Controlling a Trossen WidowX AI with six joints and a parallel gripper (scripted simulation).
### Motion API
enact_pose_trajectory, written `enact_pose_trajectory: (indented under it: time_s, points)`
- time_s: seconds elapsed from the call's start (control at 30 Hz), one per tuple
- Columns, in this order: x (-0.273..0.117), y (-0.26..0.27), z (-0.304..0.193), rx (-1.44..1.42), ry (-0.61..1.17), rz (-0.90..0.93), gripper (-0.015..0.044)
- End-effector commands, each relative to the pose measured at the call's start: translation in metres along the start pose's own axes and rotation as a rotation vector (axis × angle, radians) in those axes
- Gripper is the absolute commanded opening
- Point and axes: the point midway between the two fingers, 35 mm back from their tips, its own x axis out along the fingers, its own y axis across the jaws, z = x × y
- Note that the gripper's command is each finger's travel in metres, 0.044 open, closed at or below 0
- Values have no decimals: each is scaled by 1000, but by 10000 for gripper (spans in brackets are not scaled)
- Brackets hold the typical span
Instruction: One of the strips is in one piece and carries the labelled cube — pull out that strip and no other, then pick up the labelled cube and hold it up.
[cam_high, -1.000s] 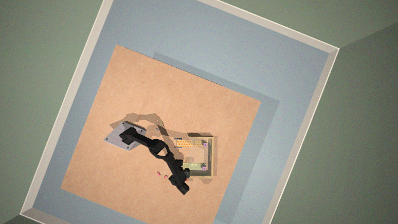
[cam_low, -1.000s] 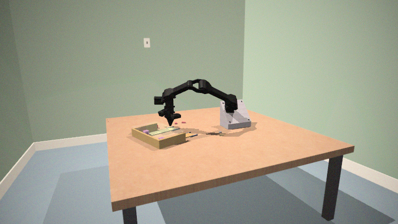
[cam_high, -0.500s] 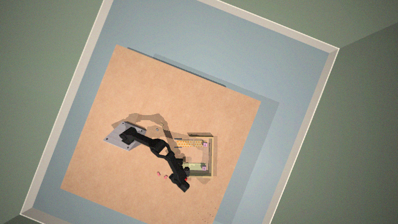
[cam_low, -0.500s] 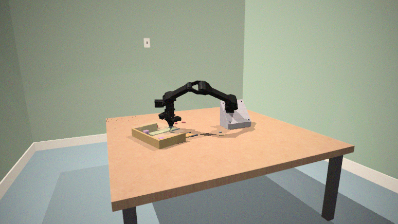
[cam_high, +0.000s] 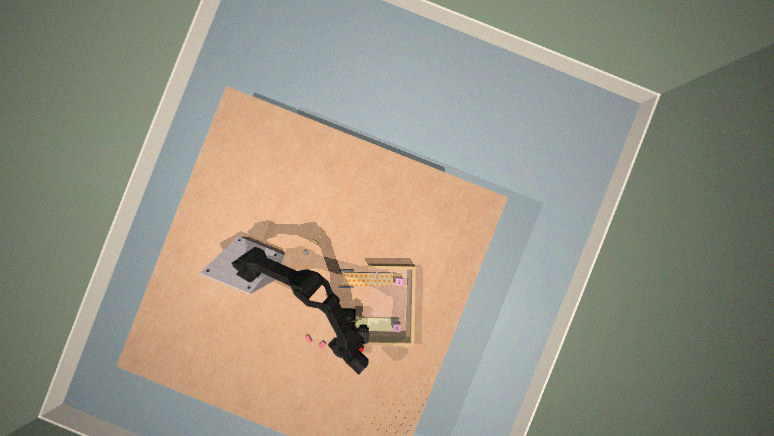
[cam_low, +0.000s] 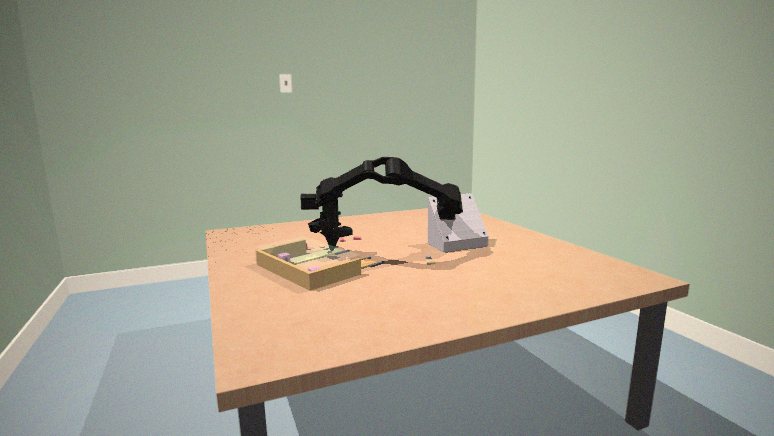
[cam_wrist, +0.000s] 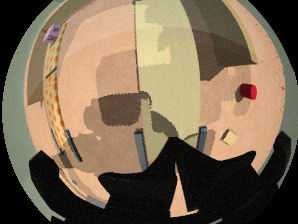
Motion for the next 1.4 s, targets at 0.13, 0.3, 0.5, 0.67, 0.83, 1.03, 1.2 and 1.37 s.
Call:
enact_pose_trajectory:
  time_s: [0.13, 0.3, 0.5, 0.67, 0.83, 1.03, 1.2, 1.37]
  points:
    - [1, 0, 0, 4, -2, 2, 0]
    - [2, 0, 0, 4, -2, 2, 0]
    - [2, 0, 0, 4, -2, 2, 0]
    - [3, 0, 0, 4, -2, 2, 0]
    - [3, 0, 0, 4, -2, 2, 0]
    - [4, 0, 1, 4, -2, 2, 0]
    - [4, 0, -2, 4, -2, 2, 0]
    - [4, -1, -9, 4, -2, 2, 0]
